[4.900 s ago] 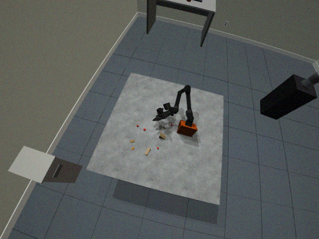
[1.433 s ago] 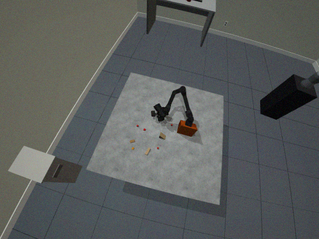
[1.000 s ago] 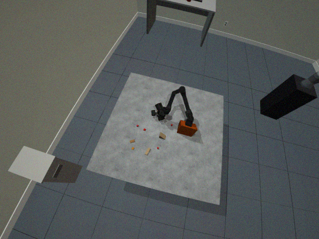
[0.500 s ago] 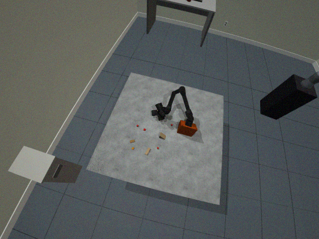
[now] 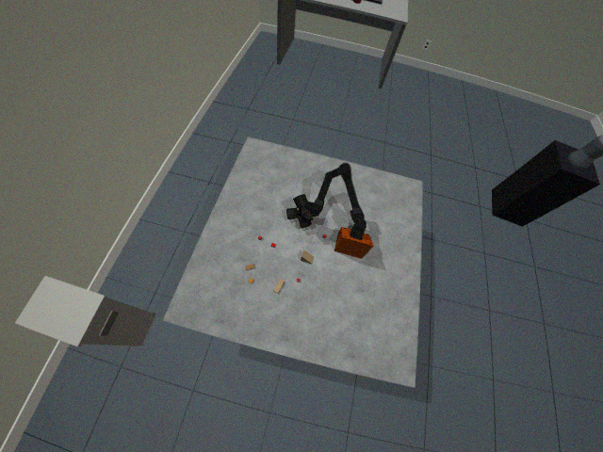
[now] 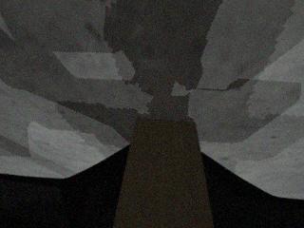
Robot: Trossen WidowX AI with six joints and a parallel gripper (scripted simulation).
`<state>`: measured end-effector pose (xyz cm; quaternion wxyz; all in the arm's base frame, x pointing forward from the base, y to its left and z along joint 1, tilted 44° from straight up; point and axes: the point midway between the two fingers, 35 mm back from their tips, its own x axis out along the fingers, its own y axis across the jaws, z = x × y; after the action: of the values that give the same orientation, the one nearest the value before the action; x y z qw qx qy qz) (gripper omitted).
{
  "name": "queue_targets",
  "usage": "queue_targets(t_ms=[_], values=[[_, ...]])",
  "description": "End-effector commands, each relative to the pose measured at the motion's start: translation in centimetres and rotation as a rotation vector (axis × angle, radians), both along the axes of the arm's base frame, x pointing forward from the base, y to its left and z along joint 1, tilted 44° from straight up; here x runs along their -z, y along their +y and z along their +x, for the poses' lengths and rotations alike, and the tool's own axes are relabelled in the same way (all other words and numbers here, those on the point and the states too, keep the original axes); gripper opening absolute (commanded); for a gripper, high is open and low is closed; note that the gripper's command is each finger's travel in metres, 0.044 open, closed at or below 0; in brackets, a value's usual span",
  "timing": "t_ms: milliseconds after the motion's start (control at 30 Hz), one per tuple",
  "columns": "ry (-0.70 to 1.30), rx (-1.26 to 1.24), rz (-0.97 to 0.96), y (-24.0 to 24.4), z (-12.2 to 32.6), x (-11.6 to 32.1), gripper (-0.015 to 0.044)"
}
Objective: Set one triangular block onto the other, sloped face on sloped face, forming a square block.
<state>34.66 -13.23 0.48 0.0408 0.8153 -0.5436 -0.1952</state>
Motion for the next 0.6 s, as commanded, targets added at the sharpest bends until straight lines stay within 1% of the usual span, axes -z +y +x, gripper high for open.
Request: queue_targets(t_ms=[0,200,400,567], values=[[0.003,0.005,0.023,0.1,0.2,-0.3,0.0000],[0.059,0.035,0.140,0.1,0.7,-1.0,0.0000],[0.142,0.096,0.319,0.1,1.0,-2.6,0.0000],[0.194,0.134,0.431,0.0,1.3,-3.5,0.0000]])
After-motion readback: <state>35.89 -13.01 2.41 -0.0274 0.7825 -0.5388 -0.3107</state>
